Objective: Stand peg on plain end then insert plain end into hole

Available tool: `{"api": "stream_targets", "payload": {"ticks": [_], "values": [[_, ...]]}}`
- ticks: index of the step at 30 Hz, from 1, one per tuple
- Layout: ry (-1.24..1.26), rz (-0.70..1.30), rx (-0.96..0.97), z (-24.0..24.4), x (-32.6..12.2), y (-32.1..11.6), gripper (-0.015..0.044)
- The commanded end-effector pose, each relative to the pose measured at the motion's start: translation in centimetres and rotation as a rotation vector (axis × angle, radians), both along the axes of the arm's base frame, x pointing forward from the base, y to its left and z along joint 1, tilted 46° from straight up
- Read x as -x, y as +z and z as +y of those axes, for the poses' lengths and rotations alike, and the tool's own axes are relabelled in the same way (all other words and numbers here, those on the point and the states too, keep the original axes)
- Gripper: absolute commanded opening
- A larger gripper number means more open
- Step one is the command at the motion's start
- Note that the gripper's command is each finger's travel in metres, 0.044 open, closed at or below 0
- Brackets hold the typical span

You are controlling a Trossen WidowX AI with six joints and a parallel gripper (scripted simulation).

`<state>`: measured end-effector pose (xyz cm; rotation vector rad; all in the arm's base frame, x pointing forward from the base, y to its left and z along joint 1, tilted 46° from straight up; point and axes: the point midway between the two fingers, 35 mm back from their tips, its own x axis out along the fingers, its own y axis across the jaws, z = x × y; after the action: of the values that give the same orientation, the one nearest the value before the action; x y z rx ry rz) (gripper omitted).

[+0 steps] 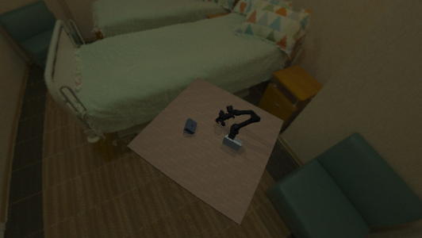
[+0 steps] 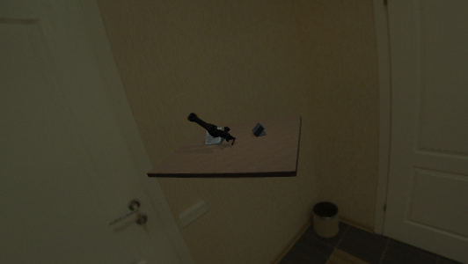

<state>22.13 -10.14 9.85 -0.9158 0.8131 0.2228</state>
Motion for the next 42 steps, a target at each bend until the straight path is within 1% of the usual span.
{"api": "stream_targets", "payload": {"ticks": [1,42], "values": [[0.032,-0.025,-0.018,0.0,0.3,0.1,0.0049],[0.254,-0.237,-0.192,-1.0,2.7,0.9,0.0049]]}}
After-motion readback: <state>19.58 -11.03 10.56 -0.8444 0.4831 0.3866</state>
